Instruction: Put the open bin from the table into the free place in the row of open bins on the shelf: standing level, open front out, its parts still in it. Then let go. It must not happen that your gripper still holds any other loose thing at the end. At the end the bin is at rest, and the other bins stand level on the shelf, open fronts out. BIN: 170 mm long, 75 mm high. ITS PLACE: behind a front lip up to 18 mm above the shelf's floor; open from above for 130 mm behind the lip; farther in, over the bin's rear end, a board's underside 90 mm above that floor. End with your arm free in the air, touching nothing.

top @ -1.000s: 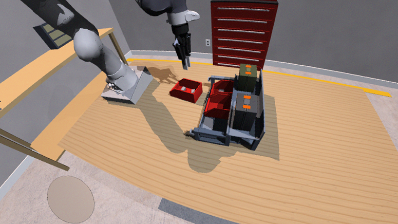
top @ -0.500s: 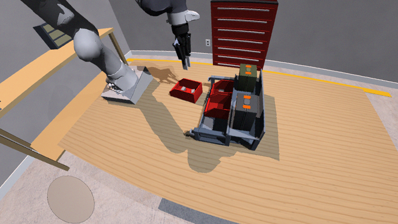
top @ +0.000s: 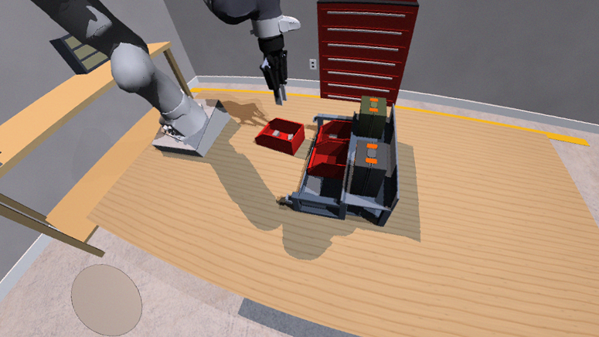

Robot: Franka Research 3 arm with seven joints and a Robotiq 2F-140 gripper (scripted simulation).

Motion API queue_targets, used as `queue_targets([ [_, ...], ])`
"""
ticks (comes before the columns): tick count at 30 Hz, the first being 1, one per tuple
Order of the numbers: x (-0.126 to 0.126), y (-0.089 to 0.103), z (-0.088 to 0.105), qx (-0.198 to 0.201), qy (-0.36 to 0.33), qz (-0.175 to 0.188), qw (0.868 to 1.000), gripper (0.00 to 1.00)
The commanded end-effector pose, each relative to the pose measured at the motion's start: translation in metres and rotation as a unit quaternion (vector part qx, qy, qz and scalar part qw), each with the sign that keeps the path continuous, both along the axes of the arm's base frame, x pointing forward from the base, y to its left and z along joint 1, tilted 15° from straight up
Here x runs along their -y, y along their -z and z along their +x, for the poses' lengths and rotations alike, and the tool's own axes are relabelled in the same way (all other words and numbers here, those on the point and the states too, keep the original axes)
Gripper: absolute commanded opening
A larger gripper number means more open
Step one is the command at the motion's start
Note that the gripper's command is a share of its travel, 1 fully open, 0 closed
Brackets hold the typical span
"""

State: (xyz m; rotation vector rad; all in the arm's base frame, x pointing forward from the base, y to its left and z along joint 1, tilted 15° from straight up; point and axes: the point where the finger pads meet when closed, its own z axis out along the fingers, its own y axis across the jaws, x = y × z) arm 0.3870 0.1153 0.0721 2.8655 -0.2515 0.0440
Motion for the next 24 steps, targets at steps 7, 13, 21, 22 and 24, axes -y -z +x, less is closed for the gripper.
queue_targets([
  [7,0.003,0.01,0.0,0.002,0.001,-0.001,1.0,0.15],
  [13,0.005,0.017,0.0,0.002,0.001,-0.001,1.0,0.15],
  [21,0.01,0.033,0.0,0.002,0.001,-0.001,1.0,0.15],
  [22,0.01,0.035,0.001,0.002,0.001,-0.001,1.0,0.15],
  [24,0.012,0.039,0.001,0.002,0.001,-0.001,1.0,0.15],
])
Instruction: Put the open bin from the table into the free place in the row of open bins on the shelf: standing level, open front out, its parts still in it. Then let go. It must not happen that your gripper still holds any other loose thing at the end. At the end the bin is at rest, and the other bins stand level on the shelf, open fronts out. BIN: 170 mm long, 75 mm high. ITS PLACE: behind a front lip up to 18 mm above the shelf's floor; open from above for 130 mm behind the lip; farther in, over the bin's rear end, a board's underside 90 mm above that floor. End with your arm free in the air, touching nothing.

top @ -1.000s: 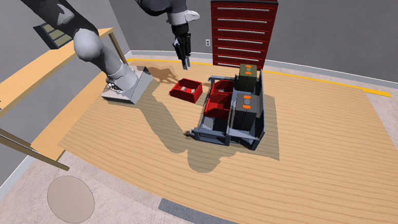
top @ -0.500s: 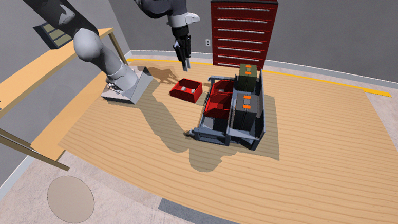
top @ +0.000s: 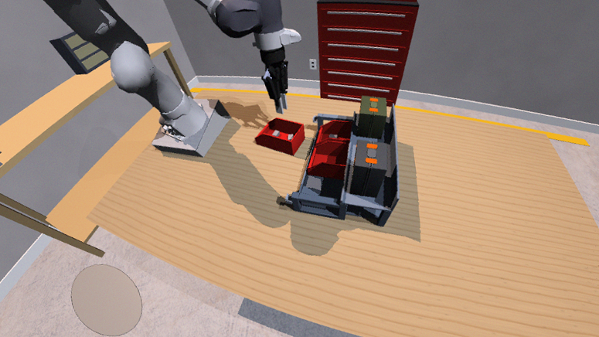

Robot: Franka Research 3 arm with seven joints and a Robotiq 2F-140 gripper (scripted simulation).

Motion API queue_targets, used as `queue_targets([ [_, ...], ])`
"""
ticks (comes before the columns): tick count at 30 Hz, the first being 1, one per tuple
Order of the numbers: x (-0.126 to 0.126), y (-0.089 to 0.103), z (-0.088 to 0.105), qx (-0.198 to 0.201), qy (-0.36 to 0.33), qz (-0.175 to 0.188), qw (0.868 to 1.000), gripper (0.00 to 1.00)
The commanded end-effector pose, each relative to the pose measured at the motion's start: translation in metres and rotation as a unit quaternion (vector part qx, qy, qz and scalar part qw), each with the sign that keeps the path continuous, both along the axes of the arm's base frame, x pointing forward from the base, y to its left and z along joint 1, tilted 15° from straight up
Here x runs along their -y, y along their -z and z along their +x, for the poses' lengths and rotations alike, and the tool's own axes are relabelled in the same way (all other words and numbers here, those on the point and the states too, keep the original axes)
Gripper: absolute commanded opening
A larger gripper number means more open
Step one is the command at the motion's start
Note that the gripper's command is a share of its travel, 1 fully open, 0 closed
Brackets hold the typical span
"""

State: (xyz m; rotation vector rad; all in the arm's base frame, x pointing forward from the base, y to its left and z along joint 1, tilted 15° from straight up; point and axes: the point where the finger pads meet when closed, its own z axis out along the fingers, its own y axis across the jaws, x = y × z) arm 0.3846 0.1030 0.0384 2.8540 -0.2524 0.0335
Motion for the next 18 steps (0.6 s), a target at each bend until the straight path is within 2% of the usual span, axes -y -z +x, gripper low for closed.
queue_targets([
  [1,0.0,0.007,0.003,0.005,0.0,0.004,1.0,0.15],
  [18,0.006,0.029,0.004,0.005,0.0,0.004,1.0,0.15],
])
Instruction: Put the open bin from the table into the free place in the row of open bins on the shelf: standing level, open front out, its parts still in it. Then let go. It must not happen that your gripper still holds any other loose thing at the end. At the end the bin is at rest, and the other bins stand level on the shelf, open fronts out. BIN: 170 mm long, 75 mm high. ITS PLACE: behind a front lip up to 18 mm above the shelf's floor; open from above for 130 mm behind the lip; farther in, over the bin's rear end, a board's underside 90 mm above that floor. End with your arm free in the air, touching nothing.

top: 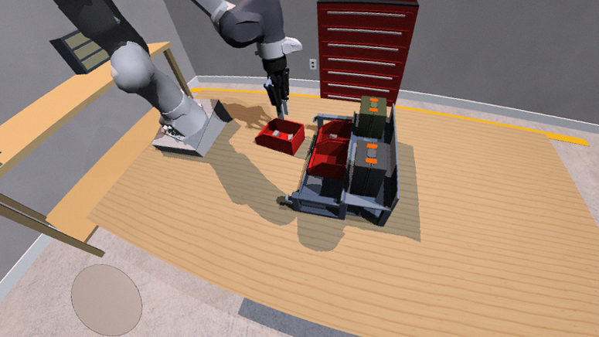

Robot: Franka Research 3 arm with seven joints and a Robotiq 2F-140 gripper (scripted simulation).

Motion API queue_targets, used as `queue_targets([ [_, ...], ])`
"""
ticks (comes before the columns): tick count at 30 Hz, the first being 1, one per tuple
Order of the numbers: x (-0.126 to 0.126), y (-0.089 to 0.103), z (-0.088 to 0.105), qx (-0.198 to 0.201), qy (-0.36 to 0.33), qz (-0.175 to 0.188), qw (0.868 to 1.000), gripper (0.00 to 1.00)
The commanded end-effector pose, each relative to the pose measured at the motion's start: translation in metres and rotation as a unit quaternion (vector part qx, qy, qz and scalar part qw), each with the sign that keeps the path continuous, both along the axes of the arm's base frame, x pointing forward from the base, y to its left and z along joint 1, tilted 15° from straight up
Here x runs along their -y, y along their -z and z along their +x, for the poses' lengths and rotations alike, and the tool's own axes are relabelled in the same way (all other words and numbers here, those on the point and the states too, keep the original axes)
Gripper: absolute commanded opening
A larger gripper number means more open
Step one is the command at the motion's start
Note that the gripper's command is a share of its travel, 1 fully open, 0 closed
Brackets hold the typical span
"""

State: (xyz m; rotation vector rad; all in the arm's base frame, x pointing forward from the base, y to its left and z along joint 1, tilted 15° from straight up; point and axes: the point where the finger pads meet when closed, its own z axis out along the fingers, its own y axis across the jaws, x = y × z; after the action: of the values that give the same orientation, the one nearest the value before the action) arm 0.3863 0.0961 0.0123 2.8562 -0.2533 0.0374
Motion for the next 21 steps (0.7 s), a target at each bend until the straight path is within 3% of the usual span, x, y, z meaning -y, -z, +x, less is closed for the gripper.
queue_targets([
  [1,-0.0003,0.0035,0.0021,0.004,0.0,0.003,1.0,0.15],
  [21,0.0005,0.0063,0.0021,0.004,0.0,0.003,1.0,0.15],
])
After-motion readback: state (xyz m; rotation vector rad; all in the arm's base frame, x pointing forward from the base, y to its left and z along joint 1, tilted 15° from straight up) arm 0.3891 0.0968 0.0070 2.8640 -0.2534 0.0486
